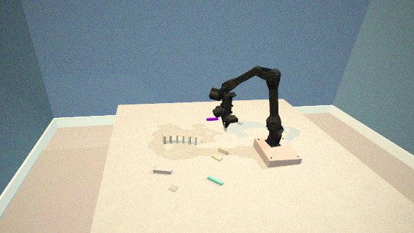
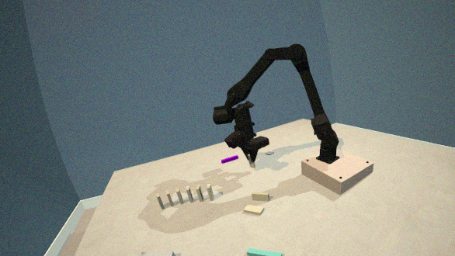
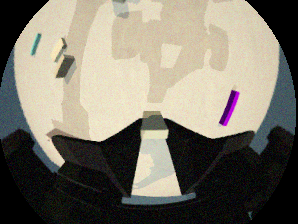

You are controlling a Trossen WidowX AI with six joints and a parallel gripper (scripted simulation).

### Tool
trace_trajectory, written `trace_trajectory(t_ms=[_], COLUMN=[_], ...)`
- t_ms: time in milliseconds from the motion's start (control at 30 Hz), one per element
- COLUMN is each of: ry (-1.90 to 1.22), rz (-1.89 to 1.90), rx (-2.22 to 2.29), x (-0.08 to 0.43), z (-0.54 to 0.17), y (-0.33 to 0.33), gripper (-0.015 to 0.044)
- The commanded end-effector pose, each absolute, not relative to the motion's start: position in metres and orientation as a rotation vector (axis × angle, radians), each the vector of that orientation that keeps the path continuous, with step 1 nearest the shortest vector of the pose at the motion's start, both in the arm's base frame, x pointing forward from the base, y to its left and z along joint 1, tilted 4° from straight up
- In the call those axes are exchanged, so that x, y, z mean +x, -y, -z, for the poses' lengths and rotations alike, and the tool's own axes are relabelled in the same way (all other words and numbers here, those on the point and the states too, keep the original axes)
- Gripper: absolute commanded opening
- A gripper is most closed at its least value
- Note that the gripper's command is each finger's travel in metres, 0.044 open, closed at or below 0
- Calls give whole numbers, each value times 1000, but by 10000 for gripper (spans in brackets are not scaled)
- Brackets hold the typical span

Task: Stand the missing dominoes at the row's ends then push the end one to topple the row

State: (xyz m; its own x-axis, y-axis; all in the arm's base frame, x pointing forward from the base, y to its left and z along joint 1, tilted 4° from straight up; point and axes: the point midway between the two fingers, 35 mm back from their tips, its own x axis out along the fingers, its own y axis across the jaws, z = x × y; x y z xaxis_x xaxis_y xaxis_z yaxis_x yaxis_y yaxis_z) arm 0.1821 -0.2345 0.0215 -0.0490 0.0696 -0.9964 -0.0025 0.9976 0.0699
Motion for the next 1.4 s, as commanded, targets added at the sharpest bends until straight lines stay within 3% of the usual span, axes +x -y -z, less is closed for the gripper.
trace_trajectory(t_ms=[0, 133, 367, 600, 900, 1367], ry=[-1593, -1592, -1592, -1577, -1553, -1552], rz=[-28, -30, -24, 209, 380, 383], rx=[24, 24, 30, 260, 436, 440], x=[189, 186, 188, 287, 355, 358], z=[-90, -132, -134, -138, -135, -123], y=[244, 239, 239, 209, 162, 161], gripper=[107, 107, 107, 107, 107, 107])
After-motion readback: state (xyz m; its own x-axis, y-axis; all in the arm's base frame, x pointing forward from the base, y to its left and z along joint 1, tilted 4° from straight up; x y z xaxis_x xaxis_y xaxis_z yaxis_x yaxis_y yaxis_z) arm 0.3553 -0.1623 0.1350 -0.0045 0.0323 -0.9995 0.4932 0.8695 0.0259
